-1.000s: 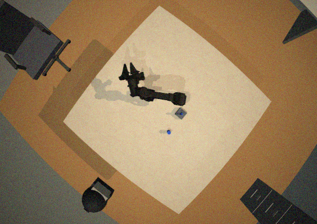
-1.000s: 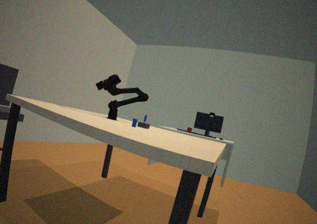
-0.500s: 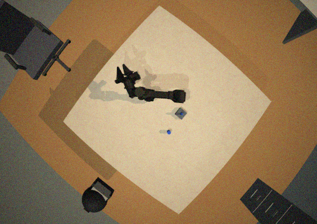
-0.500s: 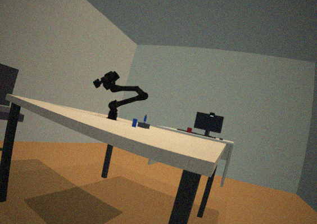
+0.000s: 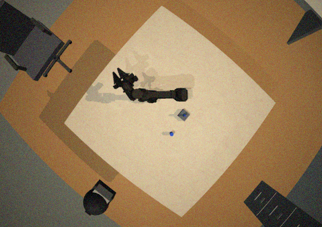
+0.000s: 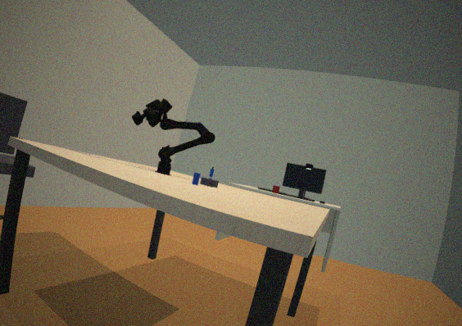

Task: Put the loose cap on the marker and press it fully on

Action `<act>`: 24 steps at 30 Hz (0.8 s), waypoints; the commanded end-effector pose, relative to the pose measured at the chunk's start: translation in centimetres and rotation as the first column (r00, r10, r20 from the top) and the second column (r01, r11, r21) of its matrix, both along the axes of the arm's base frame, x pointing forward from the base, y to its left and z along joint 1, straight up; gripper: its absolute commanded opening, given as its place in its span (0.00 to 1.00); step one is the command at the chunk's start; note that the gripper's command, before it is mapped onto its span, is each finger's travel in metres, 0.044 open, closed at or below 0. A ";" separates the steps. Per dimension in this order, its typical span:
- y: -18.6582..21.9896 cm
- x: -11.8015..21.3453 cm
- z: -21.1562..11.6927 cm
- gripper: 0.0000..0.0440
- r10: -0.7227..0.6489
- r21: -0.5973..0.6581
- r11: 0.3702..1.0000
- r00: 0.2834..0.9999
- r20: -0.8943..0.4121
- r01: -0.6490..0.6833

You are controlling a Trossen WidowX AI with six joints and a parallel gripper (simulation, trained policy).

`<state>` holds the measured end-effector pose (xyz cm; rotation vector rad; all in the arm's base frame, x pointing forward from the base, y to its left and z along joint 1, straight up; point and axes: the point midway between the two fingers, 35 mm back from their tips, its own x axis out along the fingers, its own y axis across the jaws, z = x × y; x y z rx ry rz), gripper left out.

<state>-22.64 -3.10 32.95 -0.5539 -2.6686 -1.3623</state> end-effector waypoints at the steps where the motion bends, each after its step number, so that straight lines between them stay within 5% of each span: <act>1: -0.9 -0.3 0.3 0.73 0.037 0.006 0.999 0.999 0.011 -0.037; 24: -7.0 -0.9 0.8 0.73 0.269 0.039 0.960 0.955 0.128 -0.276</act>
